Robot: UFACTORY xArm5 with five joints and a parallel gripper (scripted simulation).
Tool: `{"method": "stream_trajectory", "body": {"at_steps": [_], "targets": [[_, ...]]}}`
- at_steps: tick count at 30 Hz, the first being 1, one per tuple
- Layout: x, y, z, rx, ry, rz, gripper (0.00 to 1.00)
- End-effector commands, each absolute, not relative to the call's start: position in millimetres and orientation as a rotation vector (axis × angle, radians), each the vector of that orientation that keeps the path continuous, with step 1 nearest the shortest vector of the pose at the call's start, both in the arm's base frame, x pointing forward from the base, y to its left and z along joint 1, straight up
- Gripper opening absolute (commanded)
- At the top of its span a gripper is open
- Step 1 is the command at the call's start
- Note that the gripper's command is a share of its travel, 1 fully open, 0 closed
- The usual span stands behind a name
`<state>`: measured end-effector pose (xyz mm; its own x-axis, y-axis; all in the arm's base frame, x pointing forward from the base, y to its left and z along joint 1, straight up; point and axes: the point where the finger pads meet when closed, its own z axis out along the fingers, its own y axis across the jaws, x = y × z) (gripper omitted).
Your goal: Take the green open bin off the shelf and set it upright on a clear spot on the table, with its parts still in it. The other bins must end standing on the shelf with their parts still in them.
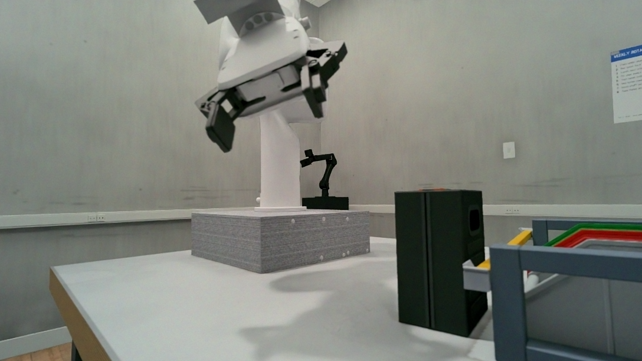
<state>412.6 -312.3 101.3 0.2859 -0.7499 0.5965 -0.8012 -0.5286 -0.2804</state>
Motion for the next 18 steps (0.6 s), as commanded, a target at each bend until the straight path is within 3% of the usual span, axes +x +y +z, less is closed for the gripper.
{"method": "stream_trajectory", "body": {"at_steps": [1,18], "targets": [[419,-298,101,2.425,-1.541,0.976,1.0],[432,-260,97,2.446,-1.645,0.804,1.0]]}}
